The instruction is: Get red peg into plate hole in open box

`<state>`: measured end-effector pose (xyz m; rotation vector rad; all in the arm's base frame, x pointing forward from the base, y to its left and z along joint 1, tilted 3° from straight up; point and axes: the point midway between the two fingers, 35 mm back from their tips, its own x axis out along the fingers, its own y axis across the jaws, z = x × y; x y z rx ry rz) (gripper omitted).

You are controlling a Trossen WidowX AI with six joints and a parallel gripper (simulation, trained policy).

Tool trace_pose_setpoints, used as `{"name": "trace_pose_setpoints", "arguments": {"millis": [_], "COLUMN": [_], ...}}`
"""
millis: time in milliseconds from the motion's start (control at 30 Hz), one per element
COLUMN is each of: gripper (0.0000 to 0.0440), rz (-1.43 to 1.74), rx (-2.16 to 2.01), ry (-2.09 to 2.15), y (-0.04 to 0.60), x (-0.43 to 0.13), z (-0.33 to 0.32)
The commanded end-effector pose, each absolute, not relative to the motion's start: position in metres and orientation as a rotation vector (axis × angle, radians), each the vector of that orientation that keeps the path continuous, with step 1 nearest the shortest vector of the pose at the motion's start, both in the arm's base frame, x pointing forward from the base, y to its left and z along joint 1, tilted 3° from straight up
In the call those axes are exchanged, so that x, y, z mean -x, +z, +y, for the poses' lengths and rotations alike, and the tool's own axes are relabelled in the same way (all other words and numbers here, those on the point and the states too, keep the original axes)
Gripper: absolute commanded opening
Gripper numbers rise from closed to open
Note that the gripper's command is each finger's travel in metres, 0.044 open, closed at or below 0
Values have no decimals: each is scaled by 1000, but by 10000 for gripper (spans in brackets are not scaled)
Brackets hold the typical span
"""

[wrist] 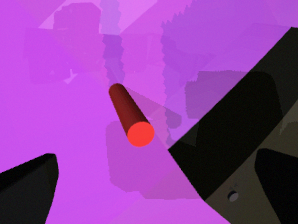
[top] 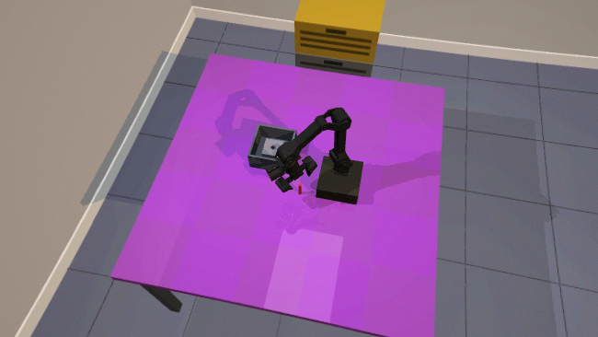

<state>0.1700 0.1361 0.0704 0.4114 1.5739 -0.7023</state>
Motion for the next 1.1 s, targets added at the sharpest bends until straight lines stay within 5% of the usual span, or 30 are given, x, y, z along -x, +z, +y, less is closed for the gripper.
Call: {"name": "trace_pose_setpoints", "arguments": {"millis": [0, 467, 1000, 1067], "gripper": [440, 425, 22, 0], "rz": [1562, 1507, 1555, 1564], "rx": [-406, -415, -336, -318], "ry": [-730, -727, -794, -807], "y": [52, -5, -36, -36], "x": [-170, -175, -159, -157], "z": [133, 129, 116, 114]}}
